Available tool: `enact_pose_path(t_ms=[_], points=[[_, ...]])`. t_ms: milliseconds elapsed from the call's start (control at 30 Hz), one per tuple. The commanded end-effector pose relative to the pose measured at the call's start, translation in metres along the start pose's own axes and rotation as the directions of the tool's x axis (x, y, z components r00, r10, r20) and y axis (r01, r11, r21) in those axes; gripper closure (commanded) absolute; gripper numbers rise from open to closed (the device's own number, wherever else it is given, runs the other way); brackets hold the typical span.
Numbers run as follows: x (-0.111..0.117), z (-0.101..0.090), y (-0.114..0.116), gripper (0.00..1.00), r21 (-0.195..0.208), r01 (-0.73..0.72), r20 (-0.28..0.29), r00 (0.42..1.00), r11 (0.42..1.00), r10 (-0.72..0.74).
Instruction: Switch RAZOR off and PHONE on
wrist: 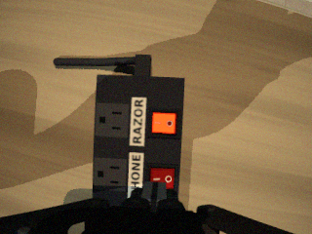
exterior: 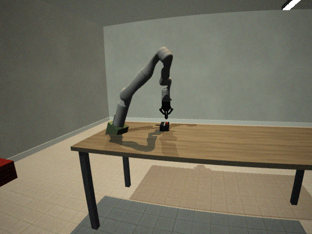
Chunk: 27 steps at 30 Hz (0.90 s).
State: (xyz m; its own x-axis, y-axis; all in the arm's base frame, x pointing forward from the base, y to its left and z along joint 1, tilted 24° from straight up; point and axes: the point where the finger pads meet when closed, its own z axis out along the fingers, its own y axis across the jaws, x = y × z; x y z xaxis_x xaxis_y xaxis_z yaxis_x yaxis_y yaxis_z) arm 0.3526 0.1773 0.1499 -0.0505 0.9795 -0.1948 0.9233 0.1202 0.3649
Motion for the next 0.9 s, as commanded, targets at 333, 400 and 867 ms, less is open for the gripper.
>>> enact_pose_path(t_ms=[333, 400, 867], points=[[0.001, 0.016, -0.002, 1.00, 0.004, 0.003, 0.000, 1.000, 1.000, -0.003], [0.001, 0.018, -0.002, 1.00, 0.004, 0.003, 0.000, 1.000, 1.000, -0.003], [0.001, 0.031, -0.002, 1.00, 0.004, 0.003, 0.000, 1.000, 1.000, -0.003]])
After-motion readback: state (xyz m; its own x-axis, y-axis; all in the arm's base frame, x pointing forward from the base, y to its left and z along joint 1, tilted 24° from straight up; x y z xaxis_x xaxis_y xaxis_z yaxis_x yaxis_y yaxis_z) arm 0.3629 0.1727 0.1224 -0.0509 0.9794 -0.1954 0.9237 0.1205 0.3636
